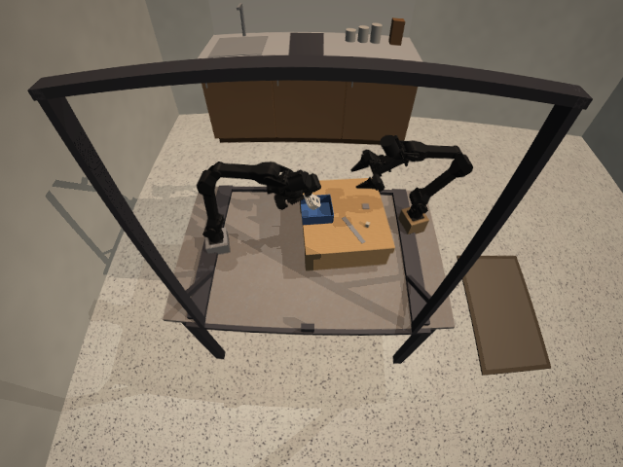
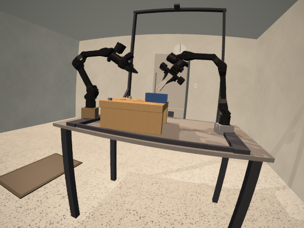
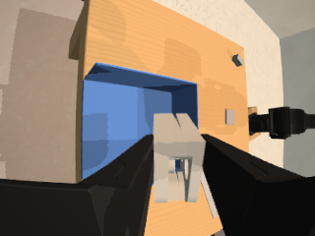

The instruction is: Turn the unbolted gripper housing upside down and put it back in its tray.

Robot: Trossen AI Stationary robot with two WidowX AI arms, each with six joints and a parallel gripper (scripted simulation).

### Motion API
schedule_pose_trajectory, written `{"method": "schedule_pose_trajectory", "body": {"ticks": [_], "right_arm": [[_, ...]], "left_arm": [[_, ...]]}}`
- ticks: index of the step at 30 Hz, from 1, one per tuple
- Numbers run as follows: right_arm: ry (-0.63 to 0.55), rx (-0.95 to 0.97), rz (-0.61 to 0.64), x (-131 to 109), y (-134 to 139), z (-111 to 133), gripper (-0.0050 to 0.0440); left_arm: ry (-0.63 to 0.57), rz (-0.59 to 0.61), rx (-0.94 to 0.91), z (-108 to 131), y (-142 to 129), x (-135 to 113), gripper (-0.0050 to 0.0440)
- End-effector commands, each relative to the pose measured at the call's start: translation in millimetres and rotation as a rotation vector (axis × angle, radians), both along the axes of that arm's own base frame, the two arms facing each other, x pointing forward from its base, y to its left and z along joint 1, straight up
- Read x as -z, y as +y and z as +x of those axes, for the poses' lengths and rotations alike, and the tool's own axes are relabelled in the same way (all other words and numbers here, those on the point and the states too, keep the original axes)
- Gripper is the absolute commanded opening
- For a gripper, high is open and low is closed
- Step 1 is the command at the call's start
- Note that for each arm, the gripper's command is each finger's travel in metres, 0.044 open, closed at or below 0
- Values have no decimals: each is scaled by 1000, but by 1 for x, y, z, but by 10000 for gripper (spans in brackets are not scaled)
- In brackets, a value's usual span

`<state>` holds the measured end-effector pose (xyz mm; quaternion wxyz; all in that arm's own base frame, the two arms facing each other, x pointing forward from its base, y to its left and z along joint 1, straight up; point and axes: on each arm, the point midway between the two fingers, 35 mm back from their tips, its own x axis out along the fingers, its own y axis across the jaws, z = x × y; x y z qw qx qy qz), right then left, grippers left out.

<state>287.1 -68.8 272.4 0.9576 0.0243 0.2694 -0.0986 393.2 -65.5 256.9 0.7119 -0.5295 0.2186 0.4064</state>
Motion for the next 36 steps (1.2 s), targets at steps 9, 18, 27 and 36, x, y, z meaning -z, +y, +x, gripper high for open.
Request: {"method": "schedule_pose_trajectory", "body": {"ticks": [9, 18, 27, 36], "right_arm": [[-20, -1, 2, -7, 1, 0, 440], [-20, -1, 2, -7, 1, 0, 440], [-20, -1, 2, -7, 1, 0, 440], [-20, -1, 2, -7, 1, 0, 440]], "left_arm": [[-32, -10, 4, 6, -2, -11, 119], [-93, -19, 4, 1, -1, -8, 119], [-177, -30, 3, -6, 0, -3, 119], [-245, -40, 3, -11, 0, 1, 119]]}}
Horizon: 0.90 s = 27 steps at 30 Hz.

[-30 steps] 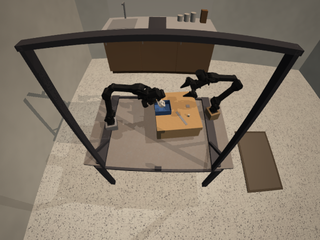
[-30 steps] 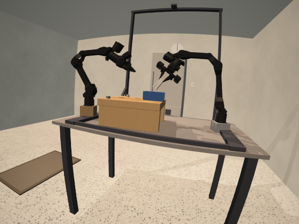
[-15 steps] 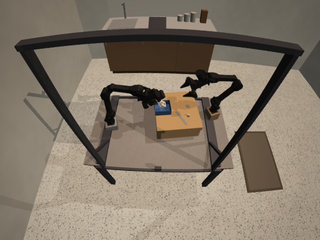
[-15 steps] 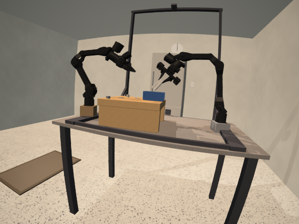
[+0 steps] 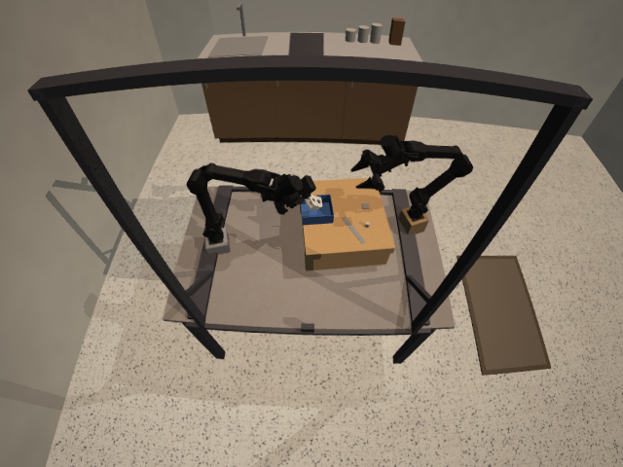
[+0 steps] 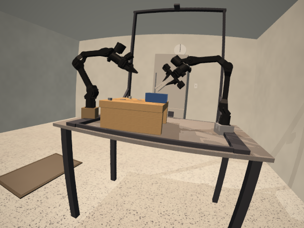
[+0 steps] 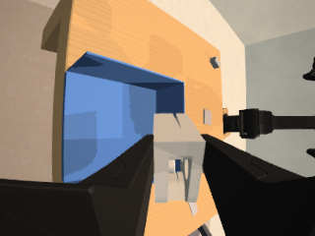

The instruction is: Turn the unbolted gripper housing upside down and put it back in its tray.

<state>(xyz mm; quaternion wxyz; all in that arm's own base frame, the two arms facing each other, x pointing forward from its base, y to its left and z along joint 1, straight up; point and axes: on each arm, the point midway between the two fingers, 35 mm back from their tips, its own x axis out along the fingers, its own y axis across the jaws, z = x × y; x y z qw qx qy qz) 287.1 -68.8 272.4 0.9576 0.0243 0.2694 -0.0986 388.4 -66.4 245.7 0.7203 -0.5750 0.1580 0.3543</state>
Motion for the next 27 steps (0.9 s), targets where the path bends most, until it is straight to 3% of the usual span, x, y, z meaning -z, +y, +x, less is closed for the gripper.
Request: {"method": "schedule_pose_trajectory", "body": {"ticks": [1, 27], "right_arm": [[-20, -1, 2, -7, 1, 0, 440], [-20, -1, 2, -7, 1, 0, 440]], "left_arm": [[-73, -11, 6, -7, 1, -10, 119], [-304, -43, 4, -22, 3, 8, 119]]}}
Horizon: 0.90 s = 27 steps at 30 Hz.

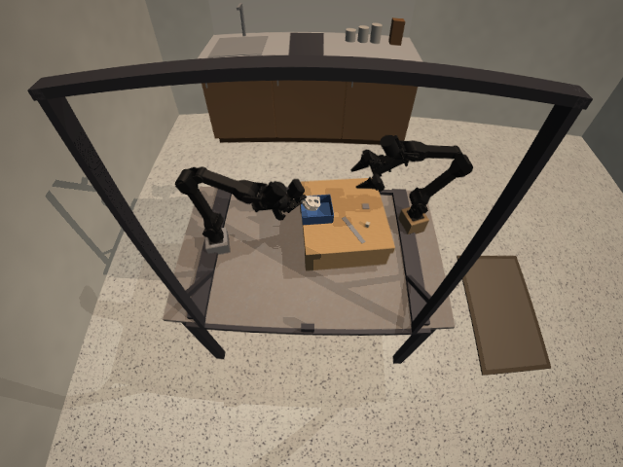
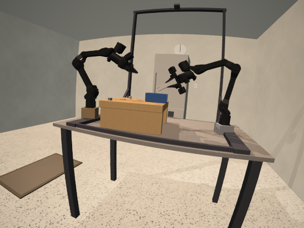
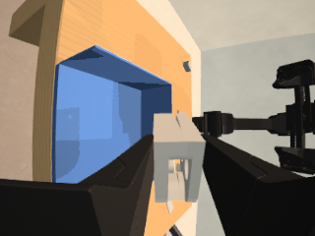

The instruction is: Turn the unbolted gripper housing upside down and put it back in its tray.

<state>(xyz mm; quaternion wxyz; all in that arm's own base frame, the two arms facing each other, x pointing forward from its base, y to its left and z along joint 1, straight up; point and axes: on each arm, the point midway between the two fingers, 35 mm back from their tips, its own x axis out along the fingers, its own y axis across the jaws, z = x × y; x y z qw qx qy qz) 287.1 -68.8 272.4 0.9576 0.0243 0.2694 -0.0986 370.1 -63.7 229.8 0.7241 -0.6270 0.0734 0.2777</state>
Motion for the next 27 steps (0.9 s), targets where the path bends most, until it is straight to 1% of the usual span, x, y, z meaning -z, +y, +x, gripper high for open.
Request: {"method": "schedule_pose_trajectory", "body": {"ticks": [1, 16, 18, 27], "right_arm": [[-20, -1, 2, -7, 1, 0, 440], [-20, -1, 2, -7, 1, 0, 440], [-20, -1, 2, -7, 1, 0, 440], [-20, -1, 2, -7, 1, 0, 440]], "left_arm": [[-55, -8, 5, -4, 1, -8, 119], [-203, -28, 4, -12, 2, 5, 119], [-203, -28, 4, -12, 2, 5, 119], [-287, -40, 3, -16, 2, 13, 119]]}}
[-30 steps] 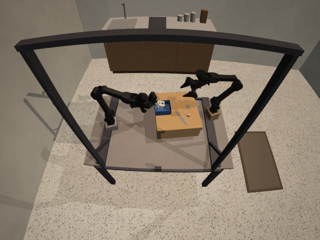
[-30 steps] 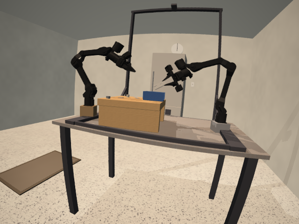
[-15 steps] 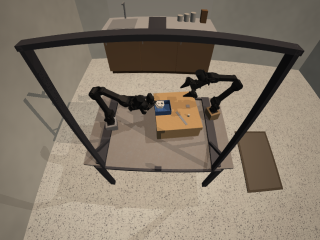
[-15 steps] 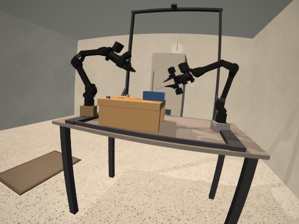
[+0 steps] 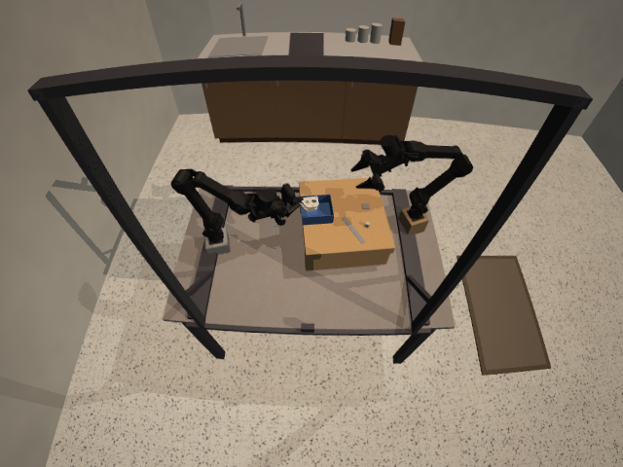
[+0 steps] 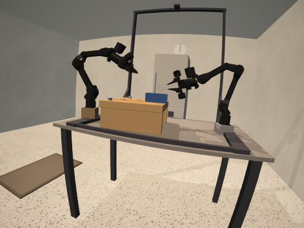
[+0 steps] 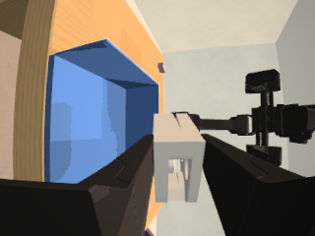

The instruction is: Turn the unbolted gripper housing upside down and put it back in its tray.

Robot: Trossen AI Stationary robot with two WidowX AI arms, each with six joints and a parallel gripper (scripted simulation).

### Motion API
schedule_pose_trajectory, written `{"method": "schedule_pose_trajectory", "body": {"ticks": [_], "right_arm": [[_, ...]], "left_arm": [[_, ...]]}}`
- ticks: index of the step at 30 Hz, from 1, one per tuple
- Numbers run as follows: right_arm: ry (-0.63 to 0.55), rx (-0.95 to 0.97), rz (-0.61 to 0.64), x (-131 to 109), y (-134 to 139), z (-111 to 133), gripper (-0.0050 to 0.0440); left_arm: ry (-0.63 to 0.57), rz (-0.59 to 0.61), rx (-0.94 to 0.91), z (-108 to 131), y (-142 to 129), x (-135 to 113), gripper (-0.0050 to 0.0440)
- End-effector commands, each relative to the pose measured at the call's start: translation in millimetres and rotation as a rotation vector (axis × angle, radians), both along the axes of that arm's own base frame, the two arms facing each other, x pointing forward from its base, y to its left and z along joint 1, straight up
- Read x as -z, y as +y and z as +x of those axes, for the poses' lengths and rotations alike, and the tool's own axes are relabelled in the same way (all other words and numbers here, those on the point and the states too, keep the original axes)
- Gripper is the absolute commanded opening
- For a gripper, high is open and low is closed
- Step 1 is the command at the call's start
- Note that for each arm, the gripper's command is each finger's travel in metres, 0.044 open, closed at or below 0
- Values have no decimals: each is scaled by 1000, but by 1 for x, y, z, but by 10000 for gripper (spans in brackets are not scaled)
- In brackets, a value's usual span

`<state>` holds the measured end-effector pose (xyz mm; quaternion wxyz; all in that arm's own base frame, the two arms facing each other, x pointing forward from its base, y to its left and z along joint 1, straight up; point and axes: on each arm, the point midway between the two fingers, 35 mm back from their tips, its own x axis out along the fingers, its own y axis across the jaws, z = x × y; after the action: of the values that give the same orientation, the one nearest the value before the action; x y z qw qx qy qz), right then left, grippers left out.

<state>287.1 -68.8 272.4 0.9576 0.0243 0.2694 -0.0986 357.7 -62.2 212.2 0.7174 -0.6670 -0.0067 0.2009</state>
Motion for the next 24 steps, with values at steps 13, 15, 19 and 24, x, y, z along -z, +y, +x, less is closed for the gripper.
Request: {"method": "schedule_pose_trajectory", "body": {"ticks": [13, 15, 19, 24], "right_arm": [[-20, -1, 2, -7, 1, 0, 440], [-20, -1, 2, -7, 1, 0, 440], [-20, -1, 2, -7, 1, 0, 440], [-20, -1, 2, -7, 1, 0, 440]], "left_arm": [[-148, -20, 1, -6, 1, 5, 119], [-164, -22, 1, -7, 1, 6, 119], [-196, -26, 1, -8, 1, 10, 119], [-227, -30, 0, -9, 1, 13, 119]]}}
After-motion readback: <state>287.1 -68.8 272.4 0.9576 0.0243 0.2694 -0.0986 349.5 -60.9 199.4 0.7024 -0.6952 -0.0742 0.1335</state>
